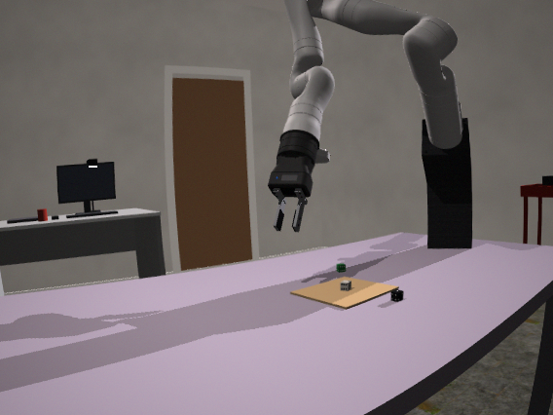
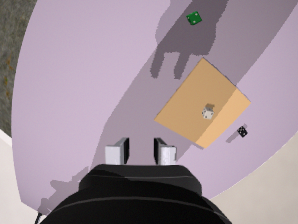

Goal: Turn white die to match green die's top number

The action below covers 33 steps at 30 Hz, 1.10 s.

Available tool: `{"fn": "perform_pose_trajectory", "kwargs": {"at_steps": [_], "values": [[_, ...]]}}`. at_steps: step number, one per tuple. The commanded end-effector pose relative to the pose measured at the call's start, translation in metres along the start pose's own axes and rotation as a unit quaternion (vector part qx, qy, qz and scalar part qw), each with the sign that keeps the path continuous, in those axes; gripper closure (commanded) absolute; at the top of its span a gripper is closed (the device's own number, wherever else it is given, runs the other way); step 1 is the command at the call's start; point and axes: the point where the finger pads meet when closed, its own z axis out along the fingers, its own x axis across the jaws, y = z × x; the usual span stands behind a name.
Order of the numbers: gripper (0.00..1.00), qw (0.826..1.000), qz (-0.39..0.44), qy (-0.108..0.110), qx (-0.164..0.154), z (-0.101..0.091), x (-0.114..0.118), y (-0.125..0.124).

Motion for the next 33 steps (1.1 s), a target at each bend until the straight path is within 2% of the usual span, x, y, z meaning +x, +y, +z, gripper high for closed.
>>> {"fn": "perform_pose_trajectory", "kwargs": {"at_steps": [1, 8, 16, 18, 26, 33], "values": [[0.36, 1.000, 0.009, -0.002, 0.030, 0.001, -0.003, 0.003], [0.36, 0.995, 0.007, 0.003, 0.102, 0.005, 0.007, 0.024], [0.36, 0.984, 0.006, 0.011, 0.178, 0.006, 0.038, 0.038], [0.36, 0.984, 0.006, 0.011, 0.178, 0.006, 0.038, 0.038], [0.36, 0.971, 0.005, 0.018, 0.239, 0.003, 0.073, 0.042], [0.36, 0.961, 0.005, 0.021, 0.275, -0.001, 0.096, 0.040]]}}
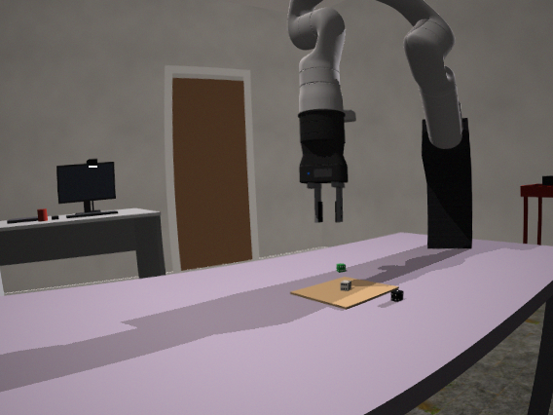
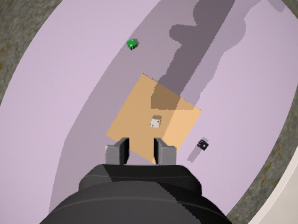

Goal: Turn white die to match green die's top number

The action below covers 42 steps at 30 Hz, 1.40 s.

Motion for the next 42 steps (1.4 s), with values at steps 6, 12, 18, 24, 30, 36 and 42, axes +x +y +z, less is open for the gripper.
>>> {"fn": "perform_pose_trajectory", "kwargs": {"at_steps": [6, 12, 18, 24, 30, 36, 42], "values": [[0.36, 0.999, -0.006, 0.000, 0.032, -0.001, 0.017, -0.006], [0.36, 0.999, -0.006, 0.000, 0.041, -0.002, 0.023, -0.007], [0.36, 0.999, -0.006, 0.000, 0.042, -0.002, 0.024, -0.008], [0.00, 0.999, -0.006, 0.000, 0.042, -0.002, 0.024, -0.008], [0.00, 0.999, -0.006, 0.000, 0.042, -0.002, 0.024, -0.008], [0.00, 0.999, -0.006, 0.000, 0.042, -0.002, 0.024, -0.008], [0.00, 0.999, -0.006, 0.000, 0.042, -0.002, 0.024, -0.008]]}}
